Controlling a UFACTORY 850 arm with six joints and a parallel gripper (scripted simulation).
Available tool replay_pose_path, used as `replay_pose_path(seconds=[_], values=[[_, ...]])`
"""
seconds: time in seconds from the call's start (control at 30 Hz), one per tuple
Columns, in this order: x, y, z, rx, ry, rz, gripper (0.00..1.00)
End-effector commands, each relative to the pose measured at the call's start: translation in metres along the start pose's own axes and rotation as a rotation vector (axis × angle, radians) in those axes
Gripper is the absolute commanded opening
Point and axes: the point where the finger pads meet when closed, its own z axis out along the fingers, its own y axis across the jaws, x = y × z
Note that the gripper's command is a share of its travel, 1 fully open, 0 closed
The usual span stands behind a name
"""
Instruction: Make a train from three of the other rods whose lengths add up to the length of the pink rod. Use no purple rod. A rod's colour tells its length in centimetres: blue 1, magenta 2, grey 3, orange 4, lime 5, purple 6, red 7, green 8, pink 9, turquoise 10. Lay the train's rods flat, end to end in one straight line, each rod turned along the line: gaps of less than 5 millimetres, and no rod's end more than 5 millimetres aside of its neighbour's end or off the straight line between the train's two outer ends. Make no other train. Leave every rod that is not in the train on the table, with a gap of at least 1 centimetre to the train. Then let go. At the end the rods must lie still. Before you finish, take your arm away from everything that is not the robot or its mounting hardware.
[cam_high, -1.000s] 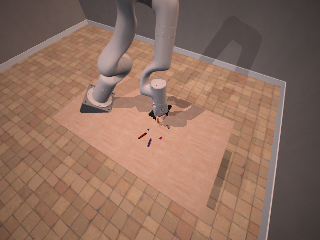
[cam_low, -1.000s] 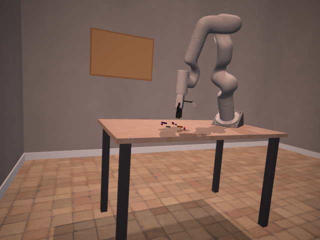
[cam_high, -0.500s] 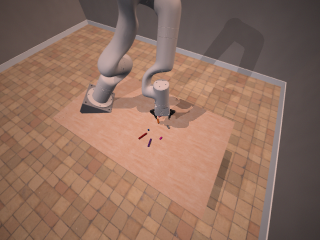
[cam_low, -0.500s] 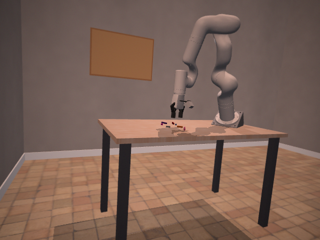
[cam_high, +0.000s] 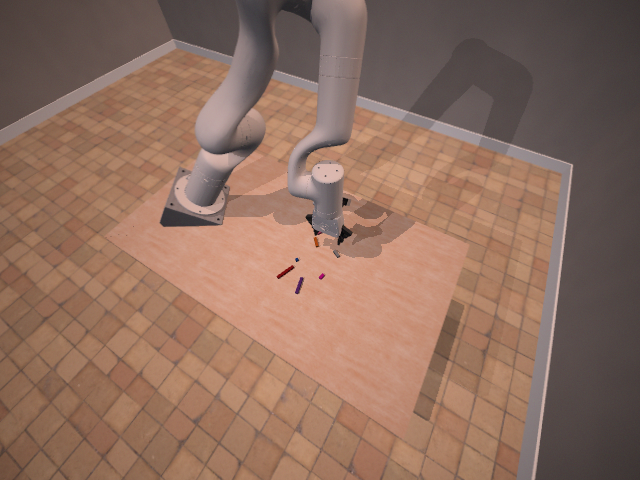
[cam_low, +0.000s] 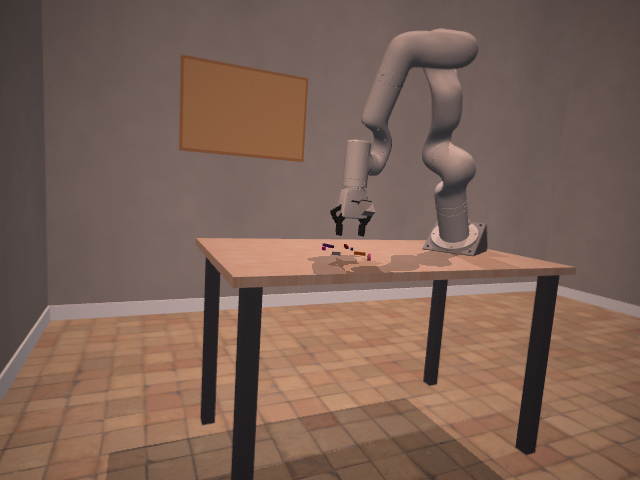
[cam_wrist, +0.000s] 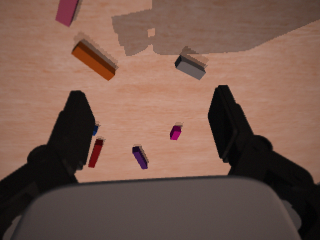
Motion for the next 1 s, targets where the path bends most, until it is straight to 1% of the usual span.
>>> replay_pose_path(seconds=[0.0, 0.97], values=[[-0.0001, 0.0026, -0.0003, 0.025, -0.008, 0.060, 1.00], [-0.0001, 0.0028, -0.0003, 0.025, -0.008, 0.069, 1.00]])
